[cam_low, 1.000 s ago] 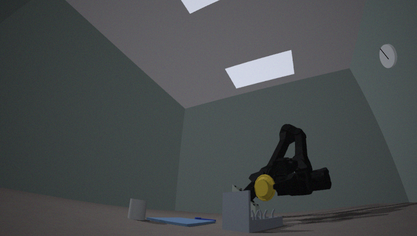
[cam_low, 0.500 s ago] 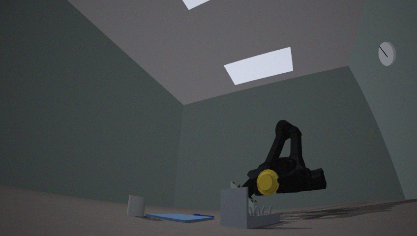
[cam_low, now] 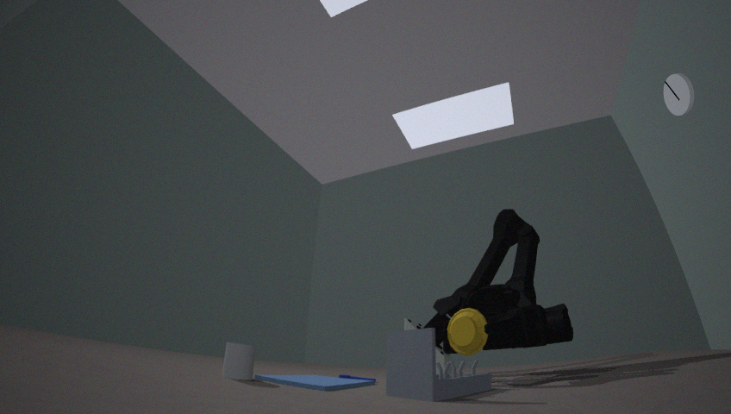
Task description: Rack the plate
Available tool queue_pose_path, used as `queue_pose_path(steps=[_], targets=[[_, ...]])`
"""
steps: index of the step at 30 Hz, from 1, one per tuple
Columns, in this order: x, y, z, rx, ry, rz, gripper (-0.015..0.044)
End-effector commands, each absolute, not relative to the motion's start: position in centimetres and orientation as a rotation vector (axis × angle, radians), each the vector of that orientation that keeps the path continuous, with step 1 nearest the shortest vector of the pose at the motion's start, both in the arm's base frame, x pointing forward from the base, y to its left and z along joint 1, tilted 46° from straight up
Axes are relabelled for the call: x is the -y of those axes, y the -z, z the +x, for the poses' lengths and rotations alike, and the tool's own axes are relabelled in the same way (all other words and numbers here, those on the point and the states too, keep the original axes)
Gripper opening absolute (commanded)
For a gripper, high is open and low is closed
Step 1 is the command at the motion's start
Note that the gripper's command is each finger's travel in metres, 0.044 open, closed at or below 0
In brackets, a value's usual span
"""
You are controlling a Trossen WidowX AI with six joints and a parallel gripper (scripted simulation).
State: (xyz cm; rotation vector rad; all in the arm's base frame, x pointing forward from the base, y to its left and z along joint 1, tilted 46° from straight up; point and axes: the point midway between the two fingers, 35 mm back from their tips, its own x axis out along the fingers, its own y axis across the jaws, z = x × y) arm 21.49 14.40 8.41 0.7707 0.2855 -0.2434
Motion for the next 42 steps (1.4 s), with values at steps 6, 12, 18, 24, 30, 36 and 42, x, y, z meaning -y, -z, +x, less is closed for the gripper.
queue_pose_path(steps=[6, 12, 18, 24, 30, 36, 42], targets=[[-15.0, -7.3, 22.3, -0.288, 0.243, 0.768, 0.0], [-15.0, -7.1, 23.2, -0.286, 0.242, 0.772, 0.0], [-14.9, -6.8, 23.9, -0.284, 0.242, 0.777, 0.0], [-15.2, -6.4, 24.2, -0.282, 0.242, 0.781, 0.0], [-16.3, -5.2, 23.9, -0.28, 0.242, 0.787, 0.0], [-15.9, -5.4, 23.8, -0.292, 0.239, 0.774, 0.0], [-15.9, -5.4, 23.8, -0.292, 0.239, 0.774, 0.0]])
